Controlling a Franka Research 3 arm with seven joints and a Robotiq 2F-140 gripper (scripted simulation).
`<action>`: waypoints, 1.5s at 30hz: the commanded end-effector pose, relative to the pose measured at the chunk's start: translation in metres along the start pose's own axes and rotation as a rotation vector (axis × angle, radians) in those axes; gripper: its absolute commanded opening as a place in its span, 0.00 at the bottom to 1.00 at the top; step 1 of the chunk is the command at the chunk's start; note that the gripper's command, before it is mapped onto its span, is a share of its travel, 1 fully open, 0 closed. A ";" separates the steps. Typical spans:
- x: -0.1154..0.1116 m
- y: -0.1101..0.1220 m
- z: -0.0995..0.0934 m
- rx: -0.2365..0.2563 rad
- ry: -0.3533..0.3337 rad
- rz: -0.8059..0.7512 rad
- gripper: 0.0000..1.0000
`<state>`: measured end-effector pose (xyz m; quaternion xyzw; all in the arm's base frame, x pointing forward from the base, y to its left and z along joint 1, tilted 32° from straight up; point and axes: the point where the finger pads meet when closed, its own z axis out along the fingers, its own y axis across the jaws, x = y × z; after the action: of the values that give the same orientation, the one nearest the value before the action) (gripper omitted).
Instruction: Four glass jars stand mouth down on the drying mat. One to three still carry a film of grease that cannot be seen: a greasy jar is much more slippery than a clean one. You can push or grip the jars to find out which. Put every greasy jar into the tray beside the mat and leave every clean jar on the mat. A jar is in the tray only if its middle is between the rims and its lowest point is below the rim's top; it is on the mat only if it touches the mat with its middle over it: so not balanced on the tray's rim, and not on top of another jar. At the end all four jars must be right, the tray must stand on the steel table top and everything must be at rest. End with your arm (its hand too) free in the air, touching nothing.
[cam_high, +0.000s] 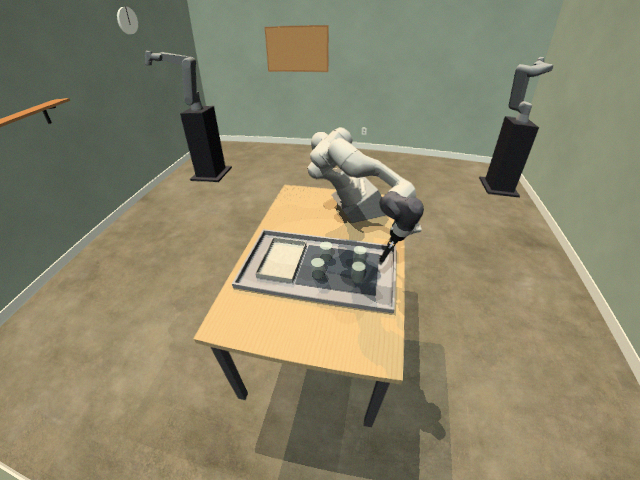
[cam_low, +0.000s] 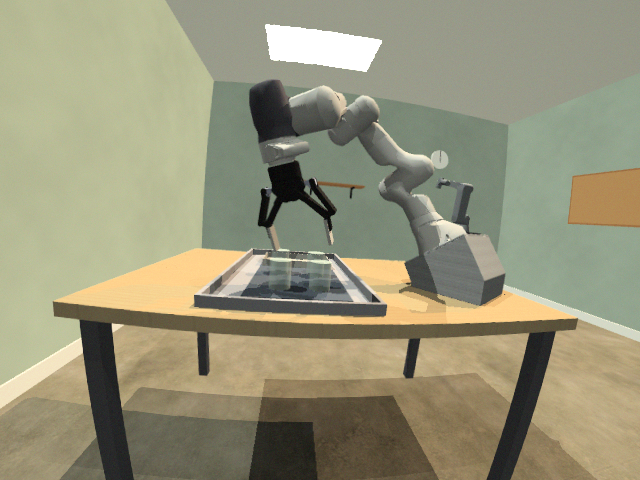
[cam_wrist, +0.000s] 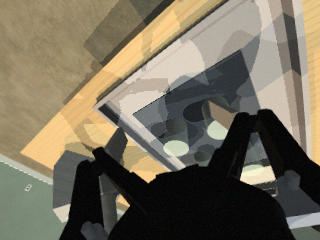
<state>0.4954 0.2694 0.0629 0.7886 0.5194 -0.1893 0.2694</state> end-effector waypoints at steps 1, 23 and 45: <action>0.000 0.000 0.000 0.000 0.000 0.000 1.00; 0.000 0.000 0.000 0.000 0.000 0.000 1.00; -0.055 0.059 -0.024 0.133 0.055 0.361 1.00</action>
<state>0.5250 0.2368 0.1126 0.8566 0.4275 -0.1627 0.2387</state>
